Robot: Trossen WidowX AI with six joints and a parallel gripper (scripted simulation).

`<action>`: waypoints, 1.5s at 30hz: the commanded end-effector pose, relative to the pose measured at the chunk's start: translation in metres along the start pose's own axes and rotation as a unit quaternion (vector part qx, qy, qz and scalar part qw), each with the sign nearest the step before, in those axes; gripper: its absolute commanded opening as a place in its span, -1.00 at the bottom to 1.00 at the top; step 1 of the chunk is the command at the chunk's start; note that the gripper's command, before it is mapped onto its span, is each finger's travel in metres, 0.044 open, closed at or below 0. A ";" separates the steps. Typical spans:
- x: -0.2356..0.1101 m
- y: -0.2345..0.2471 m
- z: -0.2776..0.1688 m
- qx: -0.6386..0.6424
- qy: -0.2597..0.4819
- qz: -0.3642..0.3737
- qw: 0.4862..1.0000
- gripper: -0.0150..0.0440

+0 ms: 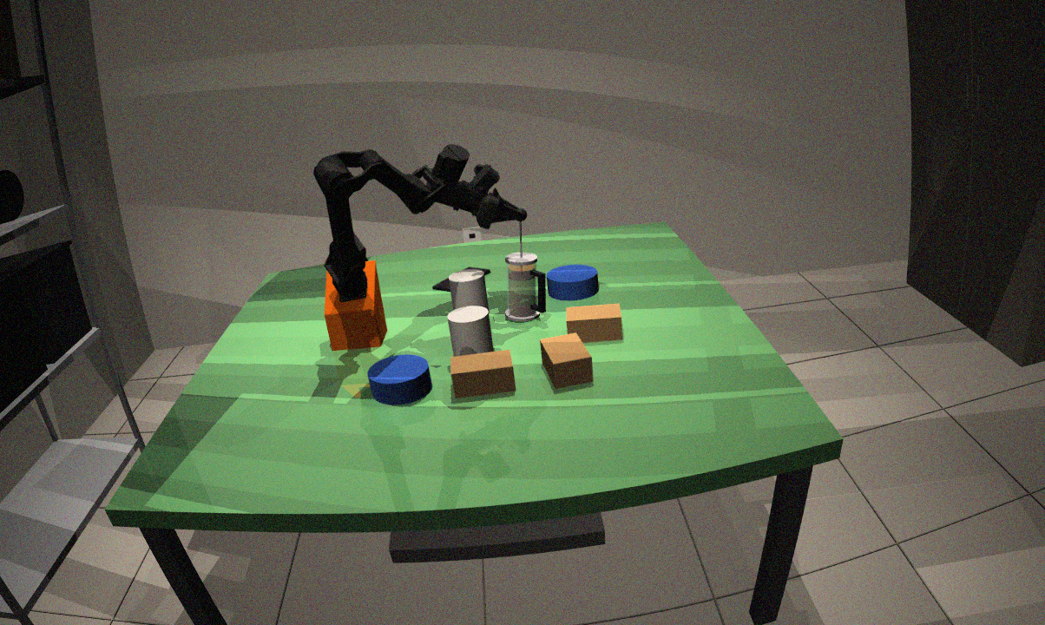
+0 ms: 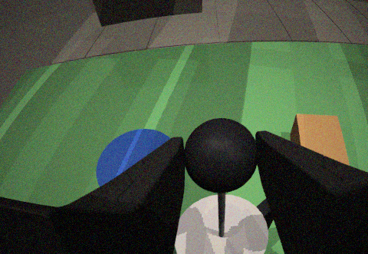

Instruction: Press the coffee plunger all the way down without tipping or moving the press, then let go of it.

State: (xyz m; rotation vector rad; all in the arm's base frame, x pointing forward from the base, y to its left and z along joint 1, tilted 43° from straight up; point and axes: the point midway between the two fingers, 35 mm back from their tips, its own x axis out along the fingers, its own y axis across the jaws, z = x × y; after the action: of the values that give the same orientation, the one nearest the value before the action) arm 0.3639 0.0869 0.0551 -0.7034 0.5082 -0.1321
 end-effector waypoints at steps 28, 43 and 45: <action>0.039 -0.002 -0.055 -0.018 0.027 0.000 0.999 -0.10; 0.044 0.000 -0.052 -0.018 0.026 -0.001 0.999 -0.10; 0.044 0.000 -0.051 -0.018 0.026 -0.001 0.999 -0.10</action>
State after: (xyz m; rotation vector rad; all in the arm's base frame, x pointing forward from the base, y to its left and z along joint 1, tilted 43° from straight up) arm 0.3784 0.0522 0.0130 -0.7160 0.5252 -0.1270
